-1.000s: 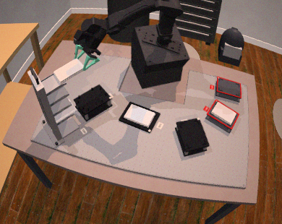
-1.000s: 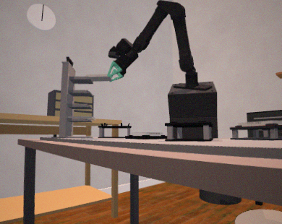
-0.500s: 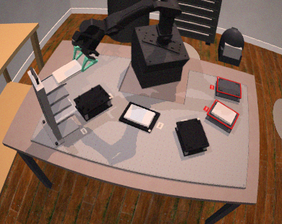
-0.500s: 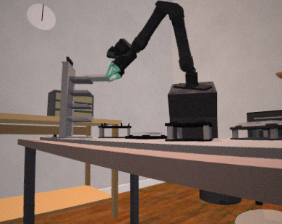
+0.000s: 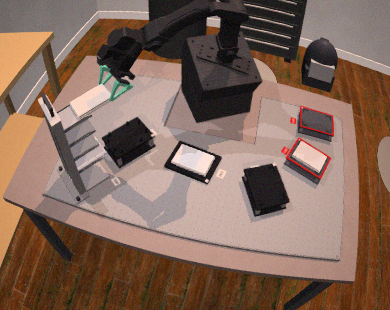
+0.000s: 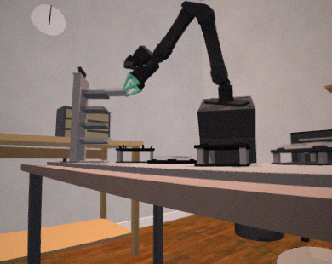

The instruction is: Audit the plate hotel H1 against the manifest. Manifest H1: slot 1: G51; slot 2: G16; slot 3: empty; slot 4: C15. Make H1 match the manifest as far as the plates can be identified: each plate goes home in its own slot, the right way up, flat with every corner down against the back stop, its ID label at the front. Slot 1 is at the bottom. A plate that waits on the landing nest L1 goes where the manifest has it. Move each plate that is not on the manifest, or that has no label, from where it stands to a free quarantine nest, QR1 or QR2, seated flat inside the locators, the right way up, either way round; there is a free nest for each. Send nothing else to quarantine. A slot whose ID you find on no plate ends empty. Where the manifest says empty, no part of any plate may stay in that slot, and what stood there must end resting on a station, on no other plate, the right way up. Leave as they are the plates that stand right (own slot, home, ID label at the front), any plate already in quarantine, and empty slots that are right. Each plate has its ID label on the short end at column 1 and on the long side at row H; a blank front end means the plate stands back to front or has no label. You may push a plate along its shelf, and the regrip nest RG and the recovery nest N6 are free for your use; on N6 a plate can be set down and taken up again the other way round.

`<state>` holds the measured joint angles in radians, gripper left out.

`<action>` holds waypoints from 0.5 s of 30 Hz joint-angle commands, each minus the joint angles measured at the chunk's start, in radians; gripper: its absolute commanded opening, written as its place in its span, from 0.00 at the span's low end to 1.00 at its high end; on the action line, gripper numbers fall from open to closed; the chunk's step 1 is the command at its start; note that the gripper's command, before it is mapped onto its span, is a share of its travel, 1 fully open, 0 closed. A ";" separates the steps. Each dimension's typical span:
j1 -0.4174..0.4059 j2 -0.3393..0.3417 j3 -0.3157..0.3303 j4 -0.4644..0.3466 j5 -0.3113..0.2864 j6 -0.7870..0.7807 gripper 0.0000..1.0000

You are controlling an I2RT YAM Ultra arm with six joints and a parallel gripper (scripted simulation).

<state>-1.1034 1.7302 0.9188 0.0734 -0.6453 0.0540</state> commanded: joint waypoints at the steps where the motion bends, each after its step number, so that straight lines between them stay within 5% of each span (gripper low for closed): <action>1: -0.003 -0.003 0.023 0.028 0.010 0.005 0.86; 15: 0.003 0.010 0.033 0.034 0.014 0.009 0.86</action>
<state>-1.0962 1.7458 0.9401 0.0792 -0.6384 0.0612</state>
